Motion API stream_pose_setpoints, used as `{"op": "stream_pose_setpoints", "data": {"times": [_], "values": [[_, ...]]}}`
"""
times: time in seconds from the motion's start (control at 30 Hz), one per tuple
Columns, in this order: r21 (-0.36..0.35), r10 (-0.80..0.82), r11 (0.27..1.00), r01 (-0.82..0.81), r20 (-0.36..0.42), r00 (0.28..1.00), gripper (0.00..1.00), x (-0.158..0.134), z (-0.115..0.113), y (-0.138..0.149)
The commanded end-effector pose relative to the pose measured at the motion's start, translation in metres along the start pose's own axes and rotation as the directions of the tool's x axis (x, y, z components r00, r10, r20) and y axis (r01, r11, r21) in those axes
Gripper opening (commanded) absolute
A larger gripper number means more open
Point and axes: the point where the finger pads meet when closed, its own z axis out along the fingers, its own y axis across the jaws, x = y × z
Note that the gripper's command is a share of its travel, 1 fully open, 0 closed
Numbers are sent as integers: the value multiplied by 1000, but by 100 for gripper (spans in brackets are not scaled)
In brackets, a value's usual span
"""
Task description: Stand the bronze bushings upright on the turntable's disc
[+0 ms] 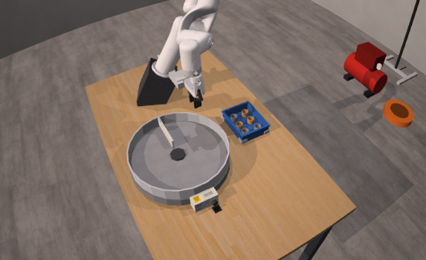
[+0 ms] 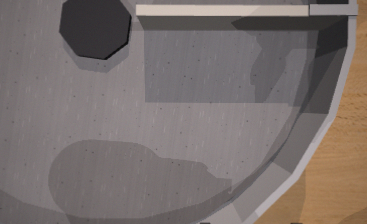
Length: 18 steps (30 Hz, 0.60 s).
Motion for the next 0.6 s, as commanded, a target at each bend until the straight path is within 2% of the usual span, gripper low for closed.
{"op": "stream_pose_setpoints", "data": {"times": [0.0, 0.23, 0.3, 0.33, 0.57], "values": [[5, 8, 1000, -8, -28, 1000, 41, -66, 15, -19], [5, 8, 1000, -7, -29, 1000, 41, -145, 33, -33], [5, 8, 1000, -7, -29, 1000, 41, -145, 33, -33], [5, 8, 1000, -8, -29, 1000, 41, -179, 40, -41], [5, 8, 1000, -8, -29, 1000, 41, -243, 60, -63]]}}
